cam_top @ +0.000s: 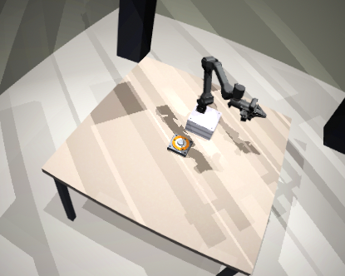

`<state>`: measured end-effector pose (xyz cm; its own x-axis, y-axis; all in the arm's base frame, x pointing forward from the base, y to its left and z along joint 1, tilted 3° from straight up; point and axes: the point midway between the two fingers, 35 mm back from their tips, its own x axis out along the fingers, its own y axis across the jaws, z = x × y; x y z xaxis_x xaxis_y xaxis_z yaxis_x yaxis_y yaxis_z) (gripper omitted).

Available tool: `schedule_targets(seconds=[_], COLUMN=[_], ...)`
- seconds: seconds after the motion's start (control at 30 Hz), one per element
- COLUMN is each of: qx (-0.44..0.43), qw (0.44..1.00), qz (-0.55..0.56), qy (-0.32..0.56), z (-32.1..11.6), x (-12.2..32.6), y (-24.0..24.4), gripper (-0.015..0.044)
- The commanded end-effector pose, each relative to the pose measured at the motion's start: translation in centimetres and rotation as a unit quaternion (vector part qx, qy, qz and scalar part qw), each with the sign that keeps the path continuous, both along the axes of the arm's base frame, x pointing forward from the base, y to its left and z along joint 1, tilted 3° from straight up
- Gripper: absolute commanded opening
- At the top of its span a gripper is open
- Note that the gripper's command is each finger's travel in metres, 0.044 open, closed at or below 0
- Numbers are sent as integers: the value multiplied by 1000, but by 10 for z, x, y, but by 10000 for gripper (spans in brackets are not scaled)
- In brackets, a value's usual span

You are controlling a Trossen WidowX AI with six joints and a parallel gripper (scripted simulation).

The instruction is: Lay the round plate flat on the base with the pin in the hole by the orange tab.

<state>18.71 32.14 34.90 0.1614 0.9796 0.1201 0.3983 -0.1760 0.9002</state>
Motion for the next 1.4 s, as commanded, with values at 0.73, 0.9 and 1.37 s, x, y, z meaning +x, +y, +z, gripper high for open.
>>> schedule_targets(seconds=[0.73,0.9,1.37], qx=[-661,-719,-741], qw=[732,684,644], qz=[-95,9,153], qy=[-134,-122,-108], z=[-258,-287,-313], x=[187,170,139], y=[-250,-297,-342], gripper=[0,0,0])
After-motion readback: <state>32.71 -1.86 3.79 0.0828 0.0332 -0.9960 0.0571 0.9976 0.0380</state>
